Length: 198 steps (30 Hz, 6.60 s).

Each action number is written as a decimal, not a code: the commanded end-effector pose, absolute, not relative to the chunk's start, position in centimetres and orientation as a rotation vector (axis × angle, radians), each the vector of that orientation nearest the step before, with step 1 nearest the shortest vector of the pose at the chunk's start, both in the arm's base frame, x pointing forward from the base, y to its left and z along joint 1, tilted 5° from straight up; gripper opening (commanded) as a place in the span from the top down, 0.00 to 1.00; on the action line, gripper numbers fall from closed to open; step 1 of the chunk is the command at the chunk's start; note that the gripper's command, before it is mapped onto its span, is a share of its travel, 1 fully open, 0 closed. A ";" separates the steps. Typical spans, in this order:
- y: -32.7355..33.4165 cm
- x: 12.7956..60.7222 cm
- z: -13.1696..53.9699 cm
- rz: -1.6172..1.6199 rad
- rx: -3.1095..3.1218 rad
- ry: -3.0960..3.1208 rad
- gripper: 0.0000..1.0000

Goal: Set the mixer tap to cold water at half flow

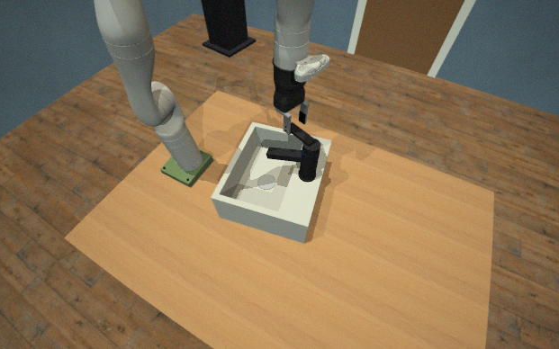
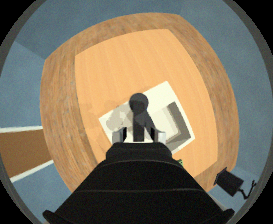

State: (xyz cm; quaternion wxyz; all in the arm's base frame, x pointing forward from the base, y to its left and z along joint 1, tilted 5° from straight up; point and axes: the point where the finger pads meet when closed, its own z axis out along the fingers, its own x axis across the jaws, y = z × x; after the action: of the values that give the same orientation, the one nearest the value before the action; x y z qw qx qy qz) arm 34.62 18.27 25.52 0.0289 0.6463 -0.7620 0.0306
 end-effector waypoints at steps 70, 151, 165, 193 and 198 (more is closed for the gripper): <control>18.0 34.6 22.9 0.094 1.994 -2.350 0.00; 18.0 34.6 22.9 0.094 1.994 -2.350 1.00; 18.0 34.6 22.9 0.094 2.006 -2.339 1.00; 17.1 34.5 22.9 0.087 2.162 -2.191 1.00; 16.7 34.5 23.0 0.085 2.215 -2.135 1.00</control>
State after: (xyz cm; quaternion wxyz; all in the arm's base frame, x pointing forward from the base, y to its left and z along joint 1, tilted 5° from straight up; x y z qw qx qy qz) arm 34.48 16.83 22.90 0.0333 0.7159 -0.6969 0.0279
